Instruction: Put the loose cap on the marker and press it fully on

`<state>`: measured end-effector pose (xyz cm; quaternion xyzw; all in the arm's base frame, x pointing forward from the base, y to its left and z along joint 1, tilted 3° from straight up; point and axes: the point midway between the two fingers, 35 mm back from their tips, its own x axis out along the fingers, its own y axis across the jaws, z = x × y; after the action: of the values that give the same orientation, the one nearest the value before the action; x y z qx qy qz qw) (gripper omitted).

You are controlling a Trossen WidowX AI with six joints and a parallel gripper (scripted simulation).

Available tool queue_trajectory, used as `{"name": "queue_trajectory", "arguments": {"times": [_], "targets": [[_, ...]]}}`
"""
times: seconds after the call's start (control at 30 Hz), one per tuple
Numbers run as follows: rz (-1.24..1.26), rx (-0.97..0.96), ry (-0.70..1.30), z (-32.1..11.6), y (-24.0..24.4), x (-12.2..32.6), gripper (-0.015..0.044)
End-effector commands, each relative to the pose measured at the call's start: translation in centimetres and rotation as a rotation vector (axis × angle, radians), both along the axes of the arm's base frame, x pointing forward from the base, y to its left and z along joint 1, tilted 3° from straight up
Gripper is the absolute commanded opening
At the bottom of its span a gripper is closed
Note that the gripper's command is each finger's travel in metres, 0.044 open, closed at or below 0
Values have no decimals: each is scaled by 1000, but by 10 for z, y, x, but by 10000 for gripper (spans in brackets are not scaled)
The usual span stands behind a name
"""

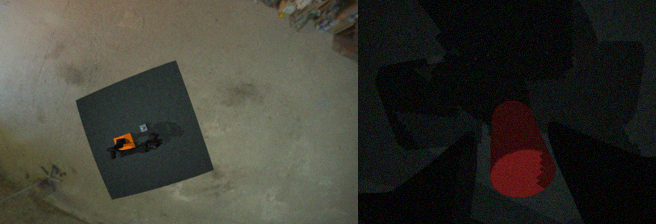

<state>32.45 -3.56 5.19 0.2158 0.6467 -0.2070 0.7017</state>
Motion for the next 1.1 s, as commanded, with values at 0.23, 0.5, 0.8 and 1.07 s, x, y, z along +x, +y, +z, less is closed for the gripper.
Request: {"name": "queue_trajectory", "arguments": {"times": [0.23,0.5,0.8,1.07], "targets": [[4,-6,5,-2,0,0,91],[4,-6,5,11,0,0,0],[4,-6,5,37,1,-2,0],[4,-6,5,58,1,-5,0]]}}
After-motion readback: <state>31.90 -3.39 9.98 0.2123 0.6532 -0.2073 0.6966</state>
